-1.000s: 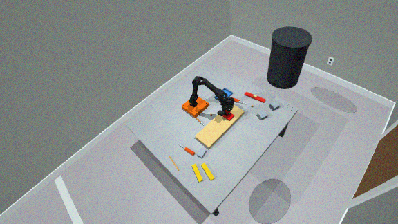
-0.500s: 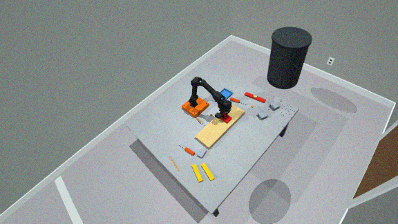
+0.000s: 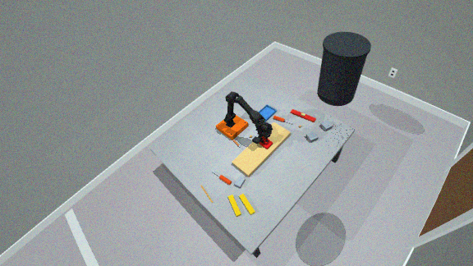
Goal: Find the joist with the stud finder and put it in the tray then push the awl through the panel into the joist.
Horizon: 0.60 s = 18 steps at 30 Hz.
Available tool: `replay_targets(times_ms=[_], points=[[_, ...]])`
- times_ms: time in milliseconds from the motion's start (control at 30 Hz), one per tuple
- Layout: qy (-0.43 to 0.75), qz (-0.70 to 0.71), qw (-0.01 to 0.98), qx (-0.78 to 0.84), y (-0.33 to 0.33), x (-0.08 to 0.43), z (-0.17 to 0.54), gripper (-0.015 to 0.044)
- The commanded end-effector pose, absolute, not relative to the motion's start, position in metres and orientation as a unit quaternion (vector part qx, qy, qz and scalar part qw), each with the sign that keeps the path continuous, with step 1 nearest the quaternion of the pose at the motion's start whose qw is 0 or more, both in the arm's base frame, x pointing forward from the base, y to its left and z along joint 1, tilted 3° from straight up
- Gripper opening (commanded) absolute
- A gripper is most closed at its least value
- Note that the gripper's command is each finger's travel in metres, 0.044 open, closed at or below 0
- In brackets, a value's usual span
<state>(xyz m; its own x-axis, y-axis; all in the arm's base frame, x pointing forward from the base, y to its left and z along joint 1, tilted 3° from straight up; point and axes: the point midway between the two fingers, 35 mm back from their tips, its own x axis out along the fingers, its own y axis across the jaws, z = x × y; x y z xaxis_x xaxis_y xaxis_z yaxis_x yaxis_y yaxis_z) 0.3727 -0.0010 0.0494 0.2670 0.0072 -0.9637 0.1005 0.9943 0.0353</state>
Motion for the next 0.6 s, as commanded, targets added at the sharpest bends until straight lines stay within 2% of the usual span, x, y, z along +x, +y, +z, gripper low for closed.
replay_targets(times_ms=[0, 567], points=[[0.605, -0.030, 0.794, 0.045, -0.012, 0.371, 0.048, 0.0000], [0.606, -0.032, 0.794, 0.043, -0.051, 0.367, 0.047, 0.0000]])
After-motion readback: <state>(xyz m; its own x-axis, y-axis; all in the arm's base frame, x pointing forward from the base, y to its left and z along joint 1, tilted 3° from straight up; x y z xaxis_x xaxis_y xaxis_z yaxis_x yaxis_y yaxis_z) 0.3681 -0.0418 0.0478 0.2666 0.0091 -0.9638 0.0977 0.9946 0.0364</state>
